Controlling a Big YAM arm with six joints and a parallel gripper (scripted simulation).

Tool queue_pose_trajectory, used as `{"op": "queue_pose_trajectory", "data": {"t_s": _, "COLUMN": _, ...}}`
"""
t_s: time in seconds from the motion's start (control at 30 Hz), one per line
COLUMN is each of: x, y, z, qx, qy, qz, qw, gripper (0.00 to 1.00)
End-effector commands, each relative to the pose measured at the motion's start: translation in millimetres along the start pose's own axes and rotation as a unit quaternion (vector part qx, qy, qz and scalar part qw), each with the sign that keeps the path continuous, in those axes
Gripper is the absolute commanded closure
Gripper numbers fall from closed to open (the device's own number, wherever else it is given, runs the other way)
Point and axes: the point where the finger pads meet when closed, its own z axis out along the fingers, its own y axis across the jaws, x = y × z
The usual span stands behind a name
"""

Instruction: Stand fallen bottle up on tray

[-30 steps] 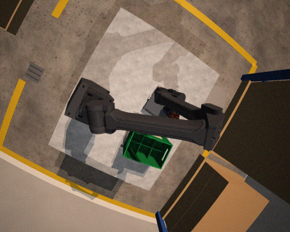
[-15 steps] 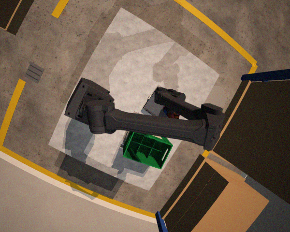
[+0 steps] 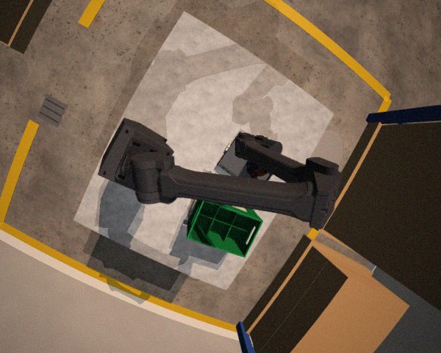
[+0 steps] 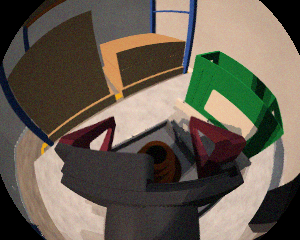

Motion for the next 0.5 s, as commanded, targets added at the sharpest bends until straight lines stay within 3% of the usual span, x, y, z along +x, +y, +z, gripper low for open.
{"op": "queue_pose_trajectory", "data": {"t_s": 0.0, "x": -0.5, "y": -3.8, "z": 4.2, "qx": 0.004, "qy": -0.005, "qz": 0.005, "qw": 1.0, "gripper": 0.0}}
{"op": "queue_pose_trajectory", "data": {"t_s": 0.47, "x": -0.1, "y": -2.4, "z": 2.6, "qx": 0.002, "qy": -0.005, "qz": 0.005, "qw": 1.0, "gripper": 0.0}}
